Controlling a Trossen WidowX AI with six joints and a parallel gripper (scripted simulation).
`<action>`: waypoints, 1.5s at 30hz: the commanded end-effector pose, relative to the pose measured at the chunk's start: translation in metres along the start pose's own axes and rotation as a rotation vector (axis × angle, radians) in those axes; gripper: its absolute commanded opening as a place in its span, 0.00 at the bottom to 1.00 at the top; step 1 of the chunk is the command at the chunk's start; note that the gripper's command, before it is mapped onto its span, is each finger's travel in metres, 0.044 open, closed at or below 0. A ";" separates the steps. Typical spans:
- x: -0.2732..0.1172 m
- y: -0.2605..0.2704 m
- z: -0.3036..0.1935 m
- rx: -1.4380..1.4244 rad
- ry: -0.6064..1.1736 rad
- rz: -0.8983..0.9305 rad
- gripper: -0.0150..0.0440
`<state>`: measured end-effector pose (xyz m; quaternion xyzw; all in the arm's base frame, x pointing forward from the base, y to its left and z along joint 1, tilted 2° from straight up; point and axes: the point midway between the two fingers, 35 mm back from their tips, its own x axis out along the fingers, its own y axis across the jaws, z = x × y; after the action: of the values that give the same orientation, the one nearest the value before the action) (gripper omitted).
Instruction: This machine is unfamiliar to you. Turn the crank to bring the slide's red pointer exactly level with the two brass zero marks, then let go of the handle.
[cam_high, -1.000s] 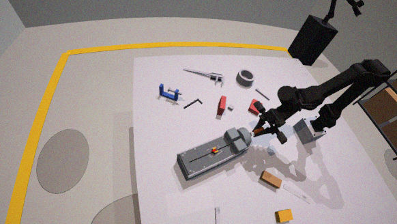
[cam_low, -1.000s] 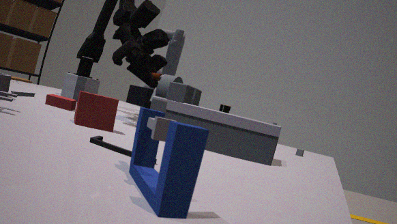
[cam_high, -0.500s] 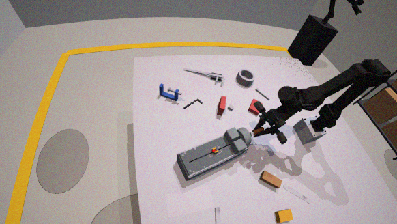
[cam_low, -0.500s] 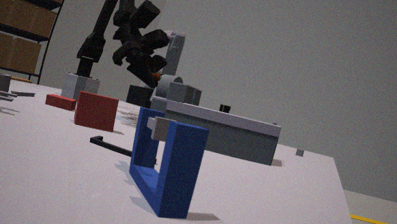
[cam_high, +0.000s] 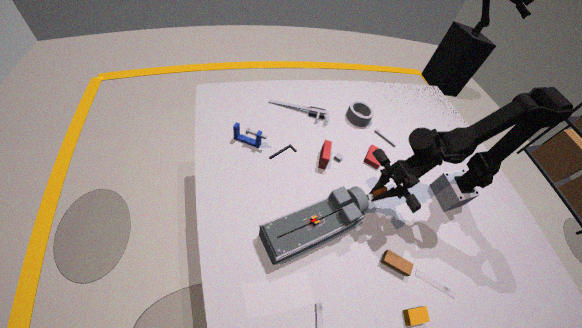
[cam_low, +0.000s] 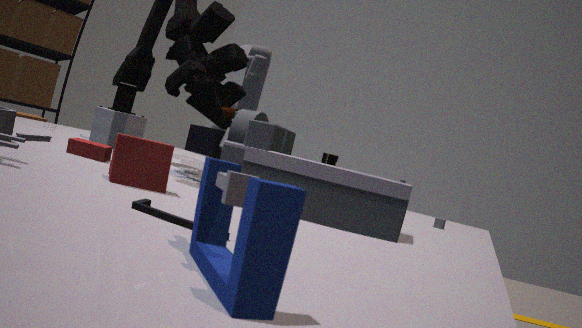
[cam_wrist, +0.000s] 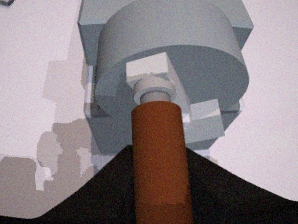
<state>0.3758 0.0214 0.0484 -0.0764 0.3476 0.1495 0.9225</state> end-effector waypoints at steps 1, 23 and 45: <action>0.003 0.009 -0.003 -0.003 0.008 0.022 0.25; 0.006 0.013 -0.006 -0.003 0.008 0.022 0.25; 0.015 0.019 -0.015 -0.002 0.008 0.022 0.25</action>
<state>0.3723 0.0350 0.0339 -0.0750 0.3463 0.1579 0.9217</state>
